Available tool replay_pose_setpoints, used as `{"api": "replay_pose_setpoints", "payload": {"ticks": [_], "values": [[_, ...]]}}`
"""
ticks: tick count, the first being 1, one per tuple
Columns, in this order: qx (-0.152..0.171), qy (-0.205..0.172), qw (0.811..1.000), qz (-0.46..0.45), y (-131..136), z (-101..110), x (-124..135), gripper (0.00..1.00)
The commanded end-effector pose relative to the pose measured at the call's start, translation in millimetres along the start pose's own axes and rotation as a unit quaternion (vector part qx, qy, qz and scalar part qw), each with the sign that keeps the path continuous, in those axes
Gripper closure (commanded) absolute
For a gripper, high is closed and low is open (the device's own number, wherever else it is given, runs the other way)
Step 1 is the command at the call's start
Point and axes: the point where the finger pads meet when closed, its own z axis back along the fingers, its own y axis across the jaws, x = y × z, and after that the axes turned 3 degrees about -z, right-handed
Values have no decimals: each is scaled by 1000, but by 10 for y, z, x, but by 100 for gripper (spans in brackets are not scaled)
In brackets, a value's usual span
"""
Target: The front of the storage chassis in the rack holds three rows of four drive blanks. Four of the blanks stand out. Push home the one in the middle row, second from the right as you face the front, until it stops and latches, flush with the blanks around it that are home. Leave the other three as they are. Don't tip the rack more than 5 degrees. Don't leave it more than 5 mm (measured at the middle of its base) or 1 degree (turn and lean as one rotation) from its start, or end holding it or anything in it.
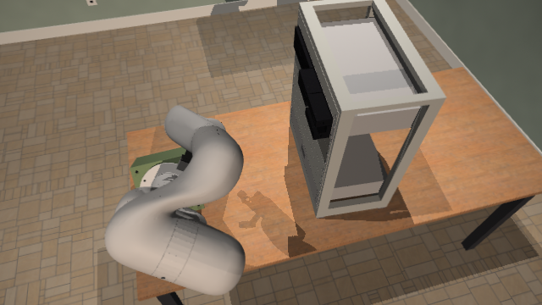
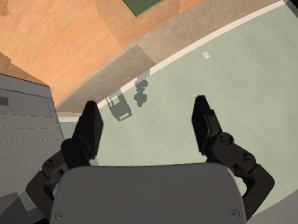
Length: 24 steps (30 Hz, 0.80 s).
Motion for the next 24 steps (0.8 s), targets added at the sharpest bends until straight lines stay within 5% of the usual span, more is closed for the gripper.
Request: {"api": "replay_pose_setpoints", "payload": {"ticks": [1,10,24], "values": [[-1,-34,998,-49,64,-55,190,0],[-5,-107,981,-161,108,-107,576,0],[-20,-235,910,-341,-17,-79,1125,0]]}}
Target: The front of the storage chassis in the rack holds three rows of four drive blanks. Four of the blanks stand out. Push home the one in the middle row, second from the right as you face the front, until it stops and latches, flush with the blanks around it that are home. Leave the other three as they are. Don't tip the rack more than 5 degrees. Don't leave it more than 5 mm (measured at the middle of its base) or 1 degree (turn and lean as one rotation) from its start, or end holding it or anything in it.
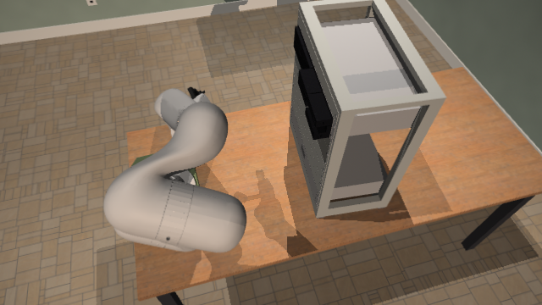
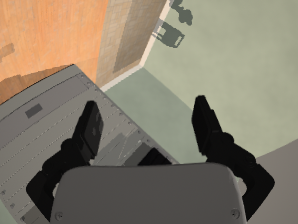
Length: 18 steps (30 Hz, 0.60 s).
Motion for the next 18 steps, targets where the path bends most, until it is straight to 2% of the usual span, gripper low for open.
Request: {"api": "replay_pose_setpoints", "payload": {"ticks": [1,7,14,16,18], "values": [[-4,-29,999,-33,36,-32,94,0],[-9,-103,988,-117,45,-54,335,0],[-12,-190,961,-202,-4,-8,594,0],[-12,-190,961,-202,-4,-8,594,0],[-12,-214,951,-223,-26,20,661,0]]}}
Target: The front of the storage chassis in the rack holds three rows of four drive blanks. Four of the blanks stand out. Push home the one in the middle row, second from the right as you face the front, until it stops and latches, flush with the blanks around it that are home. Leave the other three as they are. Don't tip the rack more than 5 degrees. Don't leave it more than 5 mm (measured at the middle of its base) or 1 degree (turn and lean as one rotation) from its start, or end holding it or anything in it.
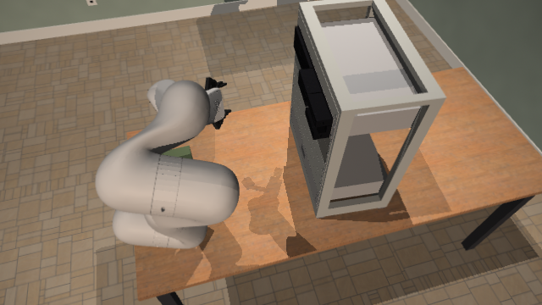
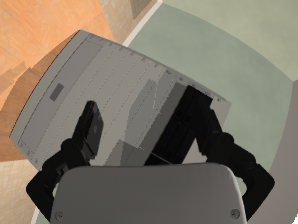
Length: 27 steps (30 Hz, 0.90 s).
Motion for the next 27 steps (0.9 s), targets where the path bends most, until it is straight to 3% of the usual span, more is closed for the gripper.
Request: {"api": "replay_pose_setpoints", "payload": {"ticks": [1,13,15,27], "values": [[2,-35,999,-30,22,-6,99,0],[21,-179,974,-137,13,131,523,0],[21,-179,974,-137,13,131,523,0],[54,-297,932,-202,-20,410,842,0]]}}
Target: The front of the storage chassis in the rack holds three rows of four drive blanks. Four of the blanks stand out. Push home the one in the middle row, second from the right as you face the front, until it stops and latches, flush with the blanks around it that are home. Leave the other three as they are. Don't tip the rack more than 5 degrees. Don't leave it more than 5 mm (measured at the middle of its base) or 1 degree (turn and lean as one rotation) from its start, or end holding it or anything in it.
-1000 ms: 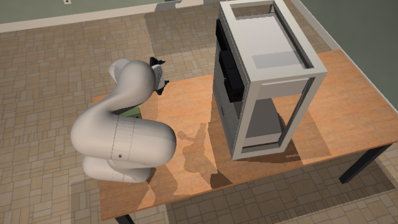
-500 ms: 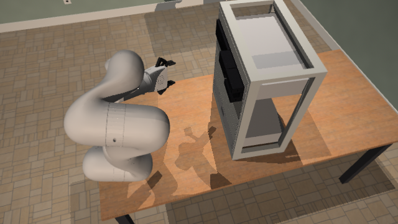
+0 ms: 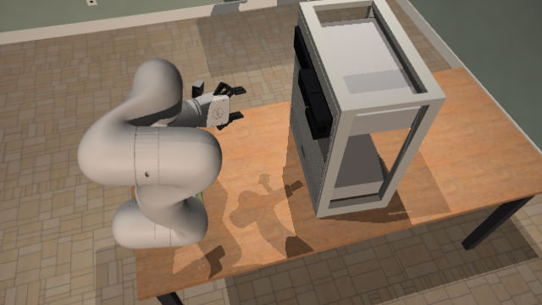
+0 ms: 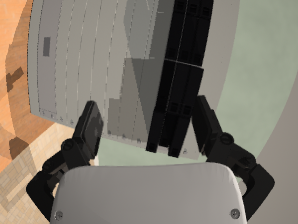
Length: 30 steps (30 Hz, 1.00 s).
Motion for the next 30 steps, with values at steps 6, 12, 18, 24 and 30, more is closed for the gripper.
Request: {"api": "replay_pose_setpoints", "payload": {"ticks": [6,12,18,24,30], "values": [[22,-50,998,-29,67,59,171,0],[44,-91,994,-50,120,136,319,0],[63,-124,988,-66,165,215,437,0],[74,-141,984,-74,190,263,499,0],[88,-161,980,-82,220,323,569,0]]}}
